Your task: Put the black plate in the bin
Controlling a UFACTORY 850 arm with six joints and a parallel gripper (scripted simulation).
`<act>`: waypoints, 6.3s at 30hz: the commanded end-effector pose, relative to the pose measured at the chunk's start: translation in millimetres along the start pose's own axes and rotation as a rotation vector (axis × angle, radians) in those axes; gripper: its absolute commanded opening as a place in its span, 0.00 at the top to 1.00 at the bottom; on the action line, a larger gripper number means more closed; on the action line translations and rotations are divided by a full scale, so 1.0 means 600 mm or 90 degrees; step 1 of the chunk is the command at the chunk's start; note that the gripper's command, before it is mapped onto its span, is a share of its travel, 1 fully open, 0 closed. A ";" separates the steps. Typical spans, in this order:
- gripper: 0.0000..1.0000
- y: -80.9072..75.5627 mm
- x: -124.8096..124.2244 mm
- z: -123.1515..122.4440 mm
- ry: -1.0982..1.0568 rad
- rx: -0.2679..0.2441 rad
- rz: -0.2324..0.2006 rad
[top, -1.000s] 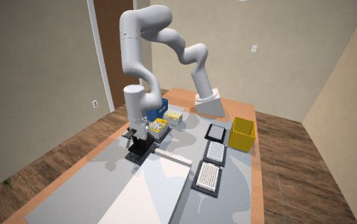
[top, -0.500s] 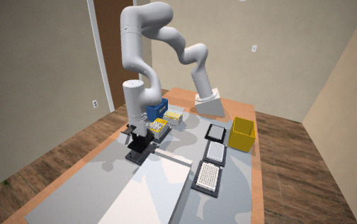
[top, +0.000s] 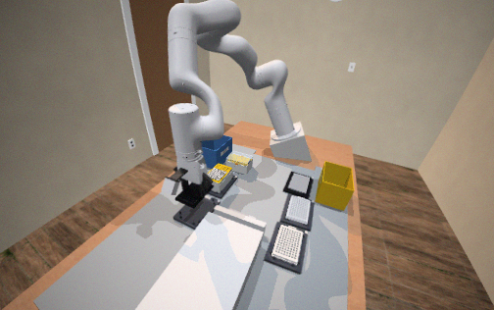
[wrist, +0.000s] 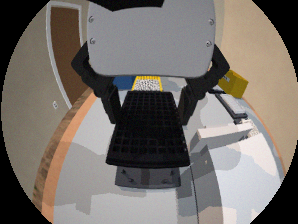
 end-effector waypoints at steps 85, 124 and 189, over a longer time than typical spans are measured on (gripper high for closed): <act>1.00 -0.072 -0.161 -0.110 0.000 0.001 0.000; 1.00 -0.071 -0.282 -0.193 0.000 0.001 0.000; 1.00 -0.071 -0.499 -0.341 0.000 0.001 0.000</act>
Point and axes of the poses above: the point where the finger pads meet when closed, its own y axis out along the fingers, its own x axis across the jaws, z = x × y, the point moved 10 cm from there along -y, back along the fingers, and after that the axes turned 1 degree about -y, right-handed, at the moved point
